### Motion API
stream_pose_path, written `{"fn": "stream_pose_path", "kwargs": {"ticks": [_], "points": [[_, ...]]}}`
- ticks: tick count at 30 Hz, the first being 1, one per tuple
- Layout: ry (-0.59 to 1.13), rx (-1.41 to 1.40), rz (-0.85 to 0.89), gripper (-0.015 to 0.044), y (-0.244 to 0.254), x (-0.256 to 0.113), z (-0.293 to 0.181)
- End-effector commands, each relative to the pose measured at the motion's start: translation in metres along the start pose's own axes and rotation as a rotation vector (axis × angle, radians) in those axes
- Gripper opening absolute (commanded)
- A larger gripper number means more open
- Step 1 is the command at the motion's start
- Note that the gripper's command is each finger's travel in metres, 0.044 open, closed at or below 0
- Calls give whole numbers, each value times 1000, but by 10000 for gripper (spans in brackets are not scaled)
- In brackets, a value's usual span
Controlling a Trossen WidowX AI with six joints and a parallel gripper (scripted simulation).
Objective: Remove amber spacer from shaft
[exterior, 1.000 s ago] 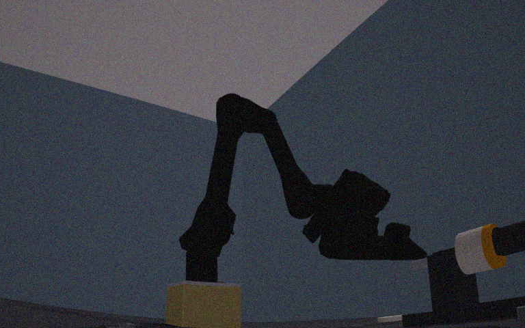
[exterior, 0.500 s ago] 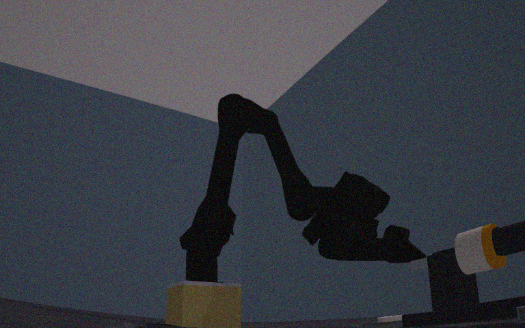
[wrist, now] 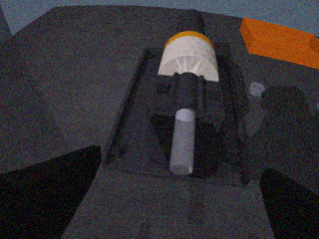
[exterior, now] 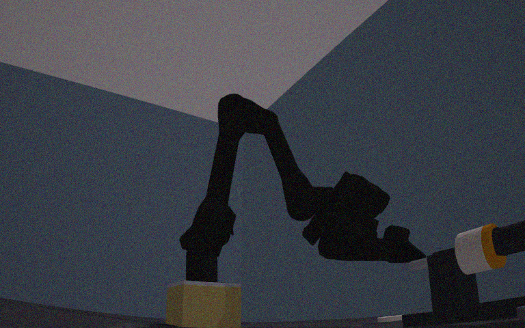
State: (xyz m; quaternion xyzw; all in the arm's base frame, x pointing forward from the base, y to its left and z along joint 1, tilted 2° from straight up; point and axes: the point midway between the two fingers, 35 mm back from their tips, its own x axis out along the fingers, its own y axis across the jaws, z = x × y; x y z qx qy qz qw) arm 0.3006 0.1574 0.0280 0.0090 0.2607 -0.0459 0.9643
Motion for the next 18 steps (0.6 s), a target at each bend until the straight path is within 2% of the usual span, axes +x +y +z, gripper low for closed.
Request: {"fn": "stream_pose_path", "kwargs": {"ticks": [1, 6, 18], "points": [[-2, -4, -2, 440, 0, 0, 0], [4, -71, -1, 440, 0, 0, 0], [86, -1275, 65, 440, 2, 2, 5]]}}
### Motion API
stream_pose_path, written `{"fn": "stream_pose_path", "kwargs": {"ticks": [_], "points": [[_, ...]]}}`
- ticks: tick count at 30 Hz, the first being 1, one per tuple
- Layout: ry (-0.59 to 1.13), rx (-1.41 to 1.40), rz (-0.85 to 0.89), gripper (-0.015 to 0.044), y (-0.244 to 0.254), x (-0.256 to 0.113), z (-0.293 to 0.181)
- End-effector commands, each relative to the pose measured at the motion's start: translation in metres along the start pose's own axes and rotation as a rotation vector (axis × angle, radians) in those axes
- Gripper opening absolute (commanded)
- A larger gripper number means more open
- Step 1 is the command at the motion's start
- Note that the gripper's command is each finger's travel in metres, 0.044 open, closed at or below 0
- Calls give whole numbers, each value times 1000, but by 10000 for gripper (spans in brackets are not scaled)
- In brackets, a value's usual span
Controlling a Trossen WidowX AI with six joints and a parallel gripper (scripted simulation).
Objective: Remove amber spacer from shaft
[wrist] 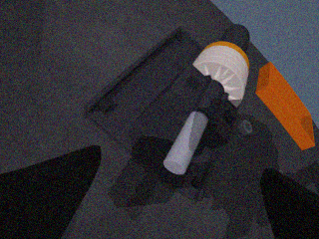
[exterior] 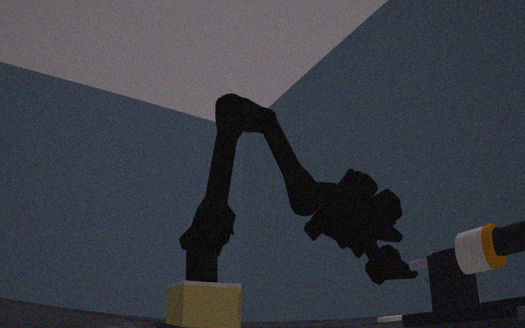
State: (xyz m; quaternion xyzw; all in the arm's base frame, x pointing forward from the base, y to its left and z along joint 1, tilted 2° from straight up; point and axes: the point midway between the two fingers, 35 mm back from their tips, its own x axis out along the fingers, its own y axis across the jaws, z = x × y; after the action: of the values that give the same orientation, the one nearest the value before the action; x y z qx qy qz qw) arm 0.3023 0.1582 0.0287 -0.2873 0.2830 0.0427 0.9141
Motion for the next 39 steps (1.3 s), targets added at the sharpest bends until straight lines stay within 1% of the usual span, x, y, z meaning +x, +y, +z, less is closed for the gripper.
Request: {"fn": "stream_pose_path", "kwargs": {"ticks": [1, 4, 18, 32, 39], "points": [[32, -749, 57, 440, -1, 1, 4], [35, -1027, 86, 440, -2, 1, 5], [8, -1761, 179, 440, -5, -2, 8], [-84, -2486, 265, 440, -8, -5, 9], [-87, -2504, 267, 440, -8, -5, 9]]}}
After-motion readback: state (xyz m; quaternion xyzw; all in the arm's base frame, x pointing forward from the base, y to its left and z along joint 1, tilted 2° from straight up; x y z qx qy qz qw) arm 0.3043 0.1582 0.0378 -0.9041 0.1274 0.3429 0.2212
